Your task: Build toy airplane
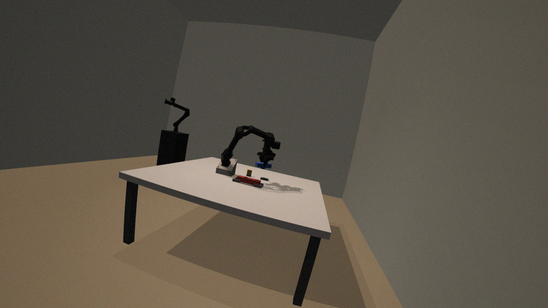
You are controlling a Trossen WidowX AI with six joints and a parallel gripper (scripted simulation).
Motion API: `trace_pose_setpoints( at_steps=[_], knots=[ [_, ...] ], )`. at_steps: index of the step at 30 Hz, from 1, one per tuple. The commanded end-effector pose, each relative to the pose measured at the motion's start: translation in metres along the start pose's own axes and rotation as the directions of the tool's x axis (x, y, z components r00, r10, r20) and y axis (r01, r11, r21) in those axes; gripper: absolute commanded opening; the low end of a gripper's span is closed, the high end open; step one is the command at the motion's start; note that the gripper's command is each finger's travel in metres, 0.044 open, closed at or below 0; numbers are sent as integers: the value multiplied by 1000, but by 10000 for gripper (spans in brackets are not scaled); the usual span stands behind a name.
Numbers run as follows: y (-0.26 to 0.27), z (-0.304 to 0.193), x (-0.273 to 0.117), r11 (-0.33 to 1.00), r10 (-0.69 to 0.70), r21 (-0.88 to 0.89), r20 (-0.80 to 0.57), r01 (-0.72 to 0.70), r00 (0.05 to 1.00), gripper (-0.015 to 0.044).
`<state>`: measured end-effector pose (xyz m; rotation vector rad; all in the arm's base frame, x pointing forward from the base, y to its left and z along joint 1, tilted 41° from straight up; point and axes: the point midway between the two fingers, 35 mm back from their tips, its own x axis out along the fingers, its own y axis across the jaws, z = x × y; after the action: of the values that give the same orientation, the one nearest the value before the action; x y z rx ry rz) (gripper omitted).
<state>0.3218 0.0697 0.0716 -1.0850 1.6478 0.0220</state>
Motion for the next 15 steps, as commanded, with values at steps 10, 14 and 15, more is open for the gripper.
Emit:
trace_pose_setpoints(
  at_steps=[10,14,15],
  knots=[
    [-22,-38,5,975,-8,-223,8,9,1000,0],
    [-27,-50,7,958,-9,-287,7,11,1000,0],
    [-29,-53,8,953,-9,-303,7,11,1000,0]
  ],
)
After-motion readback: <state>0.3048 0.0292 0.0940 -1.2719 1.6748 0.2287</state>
